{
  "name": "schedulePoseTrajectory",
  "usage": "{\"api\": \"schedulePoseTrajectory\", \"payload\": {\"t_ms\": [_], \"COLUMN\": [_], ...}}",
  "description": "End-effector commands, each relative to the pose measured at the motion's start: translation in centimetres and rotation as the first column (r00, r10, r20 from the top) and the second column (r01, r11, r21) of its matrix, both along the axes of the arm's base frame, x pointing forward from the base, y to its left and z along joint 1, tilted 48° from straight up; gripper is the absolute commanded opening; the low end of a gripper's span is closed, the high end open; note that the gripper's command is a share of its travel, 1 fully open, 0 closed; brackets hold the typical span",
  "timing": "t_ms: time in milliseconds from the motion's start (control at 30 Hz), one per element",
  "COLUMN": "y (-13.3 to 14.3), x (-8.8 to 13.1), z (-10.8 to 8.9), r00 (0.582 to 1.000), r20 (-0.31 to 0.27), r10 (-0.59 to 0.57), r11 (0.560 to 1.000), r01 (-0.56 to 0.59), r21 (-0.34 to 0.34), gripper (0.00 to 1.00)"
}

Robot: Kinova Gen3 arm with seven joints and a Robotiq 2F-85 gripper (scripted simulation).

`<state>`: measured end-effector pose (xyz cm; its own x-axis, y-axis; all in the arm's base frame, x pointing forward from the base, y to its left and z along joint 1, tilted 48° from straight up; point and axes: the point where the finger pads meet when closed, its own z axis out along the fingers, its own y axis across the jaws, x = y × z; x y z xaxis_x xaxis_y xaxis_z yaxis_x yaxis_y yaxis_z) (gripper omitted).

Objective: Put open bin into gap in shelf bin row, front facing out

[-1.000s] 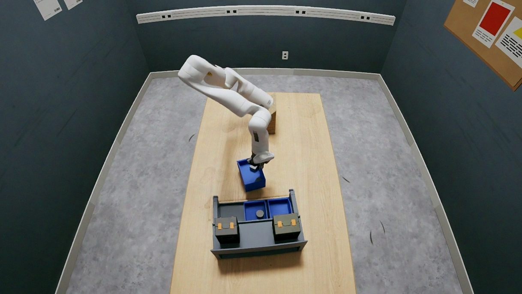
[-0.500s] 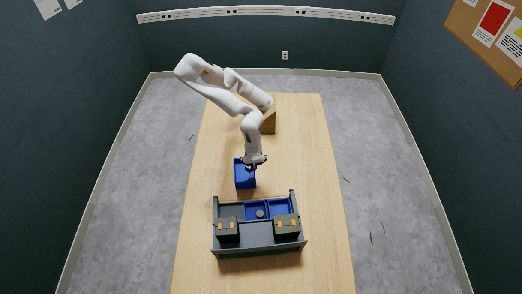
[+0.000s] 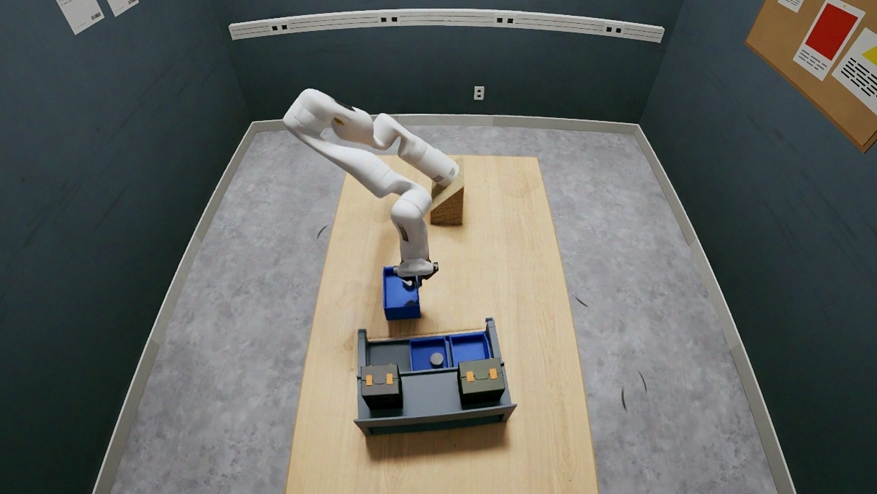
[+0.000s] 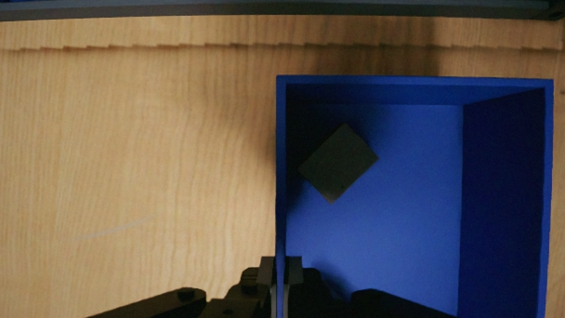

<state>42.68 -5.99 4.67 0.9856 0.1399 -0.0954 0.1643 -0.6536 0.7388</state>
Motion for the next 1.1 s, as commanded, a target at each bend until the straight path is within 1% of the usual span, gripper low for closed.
{"api": "schedulePoseTrajectory", "payload": {"t_ms": [0, 267, 433, 833, 1000, 1067], "y": [0.1, 0.1, -2.9, -2.9, -4.1, -4.1], "x": [0.2, 0.2, 1.3, 1.3, 1.9, 1.9], "z": [0.2, 0.2, 3.4, 3.4, 4.8, 4.8], "r00": [1.0, 1.0, 1.0, 1.0, 1.0, 1.0], "r20": [0.002, 0.002, 0.002, 0.002, 0.002, 0.002], "r10": [0.004, 0.004, 0.004, 0.004, 0.004, 0.004], "r11": [1.0, 1.0, 1.0, 1.0, 1.0, 1.0], "r01": [-0.004, -0.004, -0.004, -0.004, -0.004, -0.004], "r21": [0.005, 0.005, 0.005, 0.005, 0.005, 0.005], "gripper": [0.1, 0.1, 0.1, 0.1, 0.1, 0.1]}}
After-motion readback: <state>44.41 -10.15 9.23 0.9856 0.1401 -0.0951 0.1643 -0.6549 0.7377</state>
